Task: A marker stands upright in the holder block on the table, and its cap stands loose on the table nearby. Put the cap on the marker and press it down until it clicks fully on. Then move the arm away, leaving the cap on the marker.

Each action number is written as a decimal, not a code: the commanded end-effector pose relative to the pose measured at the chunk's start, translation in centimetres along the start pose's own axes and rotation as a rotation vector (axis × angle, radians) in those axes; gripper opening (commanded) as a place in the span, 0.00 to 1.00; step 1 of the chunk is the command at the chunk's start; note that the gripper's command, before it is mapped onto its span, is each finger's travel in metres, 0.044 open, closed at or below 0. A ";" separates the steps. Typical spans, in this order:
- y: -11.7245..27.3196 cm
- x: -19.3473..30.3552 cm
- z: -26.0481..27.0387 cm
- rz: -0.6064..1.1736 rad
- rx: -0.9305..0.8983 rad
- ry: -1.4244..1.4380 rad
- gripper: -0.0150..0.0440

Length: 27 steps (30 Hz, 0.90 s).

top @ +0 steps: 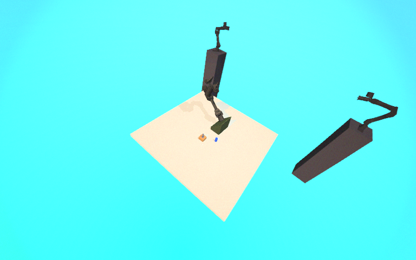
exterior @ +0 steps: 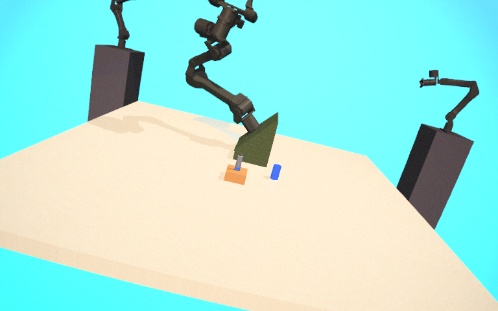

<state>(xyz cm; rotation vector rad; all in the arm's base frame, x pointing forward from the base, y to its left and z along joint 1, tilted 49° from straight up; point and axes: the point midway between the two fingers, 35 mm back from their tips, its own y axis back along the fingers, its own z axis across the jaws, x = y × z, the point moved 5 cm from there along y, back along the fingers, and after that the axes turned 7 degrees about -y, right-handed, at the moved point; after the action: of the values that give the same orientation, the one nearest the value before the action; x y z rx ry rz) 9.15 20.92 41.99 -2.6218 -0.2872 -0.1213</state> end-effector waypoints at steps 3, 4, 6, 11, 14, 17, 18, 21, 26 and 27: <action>-0.3 1.6 1.3 0.068 -0.034 -0.104 0.80; -0.5 2.7 2.2 0.115 -0.056 -0.172 0.75; -0.6 4.8 4.3 0.214 -0.102 -0.306 0.67; -0.1 9.2 10.0 0.482 -0.213 -0.614 0.67; 1.0 11.3 13.6 0.657 -0.278 -0.778 0.67; 2.4 12.9 17.3 0.842 -0.344 -0.924 0.67; 3.0 13.3 18.5 0.907 -0.365 -0.968 0.67; 5.1 14.3 22.1 1.107 -0.431 -1.086 0.67; 9.2 14.8 27.5 1.470 -0.543 -1.223 0.67; 10.1 14.8 28.5 1.545 -0.566 -1.241 0.67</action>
<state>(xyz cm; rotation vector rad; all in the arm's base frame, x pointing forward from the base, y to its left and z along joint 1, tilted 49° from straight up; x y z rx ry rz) 26.11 29.37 17.62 -2.3565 1.2843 1.9682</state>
